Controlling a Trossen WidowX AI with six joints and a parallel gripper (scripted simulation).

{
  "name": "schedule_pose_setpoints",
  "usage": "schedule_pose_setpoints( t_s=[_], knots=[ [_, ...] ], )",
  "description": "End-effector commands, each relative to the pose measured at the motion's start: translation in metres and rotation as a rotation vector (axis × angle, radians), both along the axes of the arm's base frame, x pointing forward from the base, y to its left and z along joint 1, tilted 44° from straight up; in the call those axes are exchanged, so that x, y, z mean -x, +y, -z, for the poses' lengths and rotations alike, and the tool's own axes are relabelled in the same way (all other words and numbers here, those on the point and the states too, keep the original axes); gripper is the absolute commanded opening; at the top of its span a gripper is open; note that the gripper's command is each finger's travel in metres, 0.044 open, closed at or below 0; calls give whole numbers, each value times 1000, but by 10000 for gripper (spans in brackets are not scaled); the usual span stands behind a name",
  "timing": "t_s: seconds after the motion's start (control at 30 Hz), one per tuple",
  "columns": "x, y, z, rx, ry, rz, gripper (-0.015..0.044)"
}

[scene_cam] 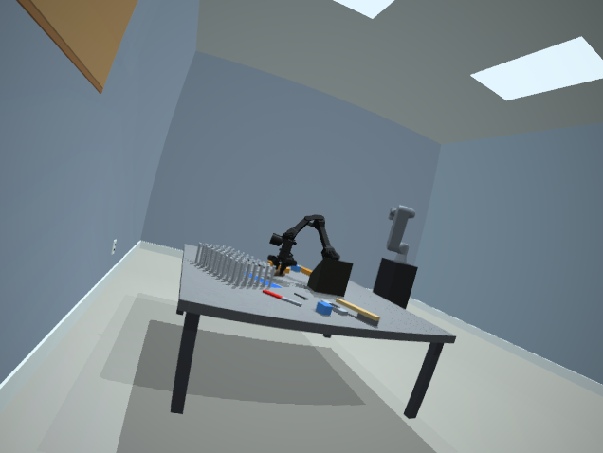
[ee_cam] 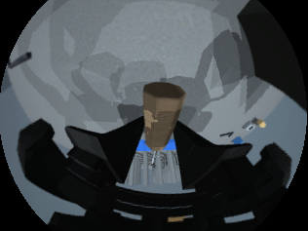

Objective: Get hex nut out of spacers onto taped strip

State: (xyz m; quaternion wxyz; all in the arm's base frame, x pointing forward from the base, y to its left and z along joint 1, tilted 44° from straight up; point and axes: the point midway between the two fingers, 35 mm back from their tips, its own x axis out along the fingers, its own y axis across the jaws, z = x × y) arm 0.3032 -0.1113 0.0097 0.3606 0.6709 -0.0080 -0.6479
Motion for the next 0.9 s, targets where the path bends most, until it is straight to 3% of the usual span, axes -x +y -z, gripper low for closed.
schedule_pose_setpoints(
  t_s=[0.0,0.87],
  knots=[
    [-5,1,0,2,-8,1,0],
    [-20,6,5,2,-9,1,0]
  ],
)
